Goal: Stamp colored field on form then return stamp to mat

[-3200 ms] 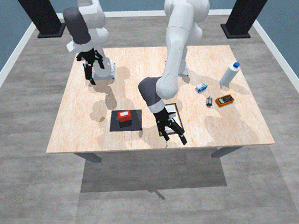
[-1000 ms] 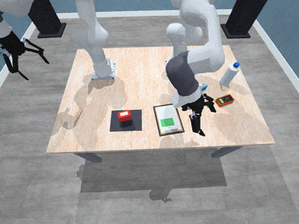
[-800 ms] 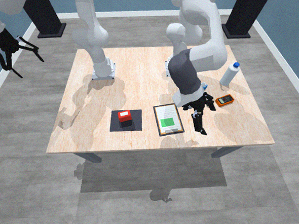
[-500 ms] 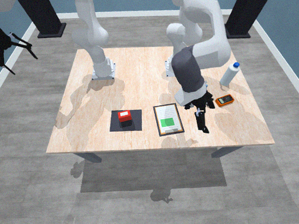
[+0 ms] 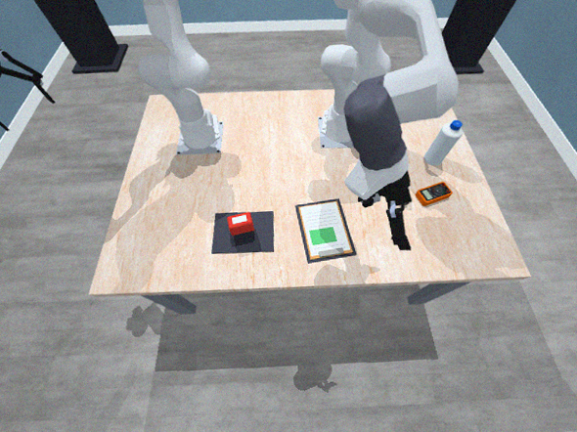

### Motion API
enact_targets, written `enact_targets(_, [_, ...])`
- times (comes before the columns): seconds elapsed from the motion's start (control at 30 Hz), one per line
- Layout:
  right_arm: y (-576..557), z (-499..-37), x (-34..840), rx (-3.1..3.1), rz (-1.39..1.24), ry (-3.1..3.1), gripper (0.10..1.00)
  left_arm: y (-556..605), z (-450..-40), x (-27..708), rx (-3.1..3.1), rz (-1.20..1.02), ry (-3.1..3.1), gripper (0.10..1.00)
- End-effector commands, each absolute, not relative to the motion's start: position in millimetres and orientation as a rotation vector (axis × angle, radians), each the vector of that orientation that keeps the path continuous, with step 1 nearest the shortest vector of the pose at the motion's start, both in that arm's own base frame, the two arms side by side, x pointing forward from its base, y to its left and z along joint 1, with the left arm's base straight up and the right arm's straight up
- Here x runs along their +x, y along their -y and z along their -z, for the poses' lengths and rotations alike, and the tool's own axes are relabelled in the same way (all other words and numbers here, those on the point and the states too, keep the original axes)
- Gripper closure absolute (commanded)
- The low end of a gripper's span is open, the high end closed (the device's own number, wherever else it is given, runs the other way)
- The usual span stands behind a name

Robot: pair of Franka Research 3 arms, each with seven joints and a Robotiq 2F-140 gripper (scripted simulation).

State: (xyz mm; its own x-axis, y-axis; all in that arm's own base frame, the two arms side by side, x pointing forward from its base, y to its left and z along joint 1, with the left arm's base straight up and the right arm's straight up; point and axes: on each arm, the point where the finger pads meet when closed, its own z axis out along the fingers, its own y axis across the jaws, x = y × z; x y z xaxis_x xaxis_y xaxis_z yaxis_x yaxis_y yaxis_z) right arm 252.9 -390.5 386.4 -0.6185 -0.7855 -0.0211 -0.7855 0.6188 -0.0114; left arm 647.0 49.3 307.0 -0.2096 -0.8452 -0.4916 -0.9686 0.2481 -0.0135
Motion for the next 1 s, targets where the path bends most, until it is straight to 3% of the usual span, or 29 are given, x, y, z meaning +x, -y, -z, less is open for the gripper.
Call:
enact_targets(0.0, [404.5, -388.5, 238.8, -1.422, -0.009, -2.784, 0.098, -50.5, -310.3, 640.1, -1.773, -0.393, -2.054, 0.098])
enact_targets(0.97, [500.2, -404.7, 124.7, -1.299, -0.001, -2.849, 0.098, -45.9, -336.1, 613.8, -2.153, -0.262, -1.830, 0.098])
